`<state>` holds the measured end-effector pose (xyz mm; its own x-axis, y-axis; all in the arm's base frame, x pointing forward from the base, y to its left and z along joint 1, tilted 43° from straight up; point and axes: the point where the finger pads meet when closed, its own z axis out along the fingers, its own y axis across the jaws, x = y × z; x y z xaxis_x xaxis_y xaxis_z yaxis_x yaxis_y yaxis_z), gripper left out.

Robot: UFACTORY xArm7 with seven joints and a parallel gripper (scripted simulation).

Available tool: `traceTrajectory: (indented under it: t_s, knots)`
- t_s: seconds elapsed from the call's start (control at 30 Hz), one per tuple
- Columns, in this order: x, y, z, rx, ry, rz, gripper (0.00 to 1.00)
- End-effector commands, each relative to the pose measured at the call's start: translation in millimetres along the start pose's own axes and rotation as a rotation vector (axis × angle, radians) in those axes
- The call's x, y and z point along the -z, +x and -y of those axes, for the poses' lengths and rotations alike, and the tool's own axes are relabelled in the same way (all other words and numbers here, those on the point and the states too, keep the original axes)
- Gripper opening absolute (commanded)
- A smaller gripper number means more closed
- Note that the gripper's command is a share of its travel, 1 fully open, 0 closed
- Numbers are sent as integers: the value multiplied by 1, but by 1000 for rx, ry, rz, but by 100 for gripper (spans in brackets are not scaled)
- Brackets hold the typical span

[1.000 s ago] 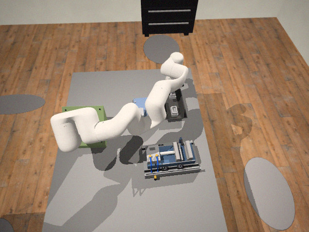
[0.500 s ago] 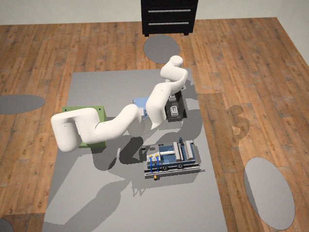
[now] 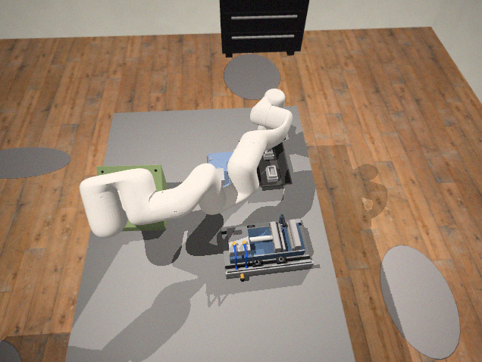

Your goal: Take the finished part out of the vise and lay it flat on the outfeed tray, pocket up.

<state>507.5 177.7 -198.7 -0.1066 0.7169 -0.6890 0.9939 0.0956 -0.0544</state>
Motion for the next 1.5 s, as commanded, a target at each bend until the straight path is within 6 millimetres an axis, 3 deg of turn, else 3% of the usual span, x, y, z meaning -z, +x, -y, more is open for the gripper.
traceTrajectory:
  t_s: [0.0, 1.47]
  knots:
    - [2, 1, -1, 0, -3, -4, 0]
    - [-5, 1, -1, -1, -3, -4, 0]
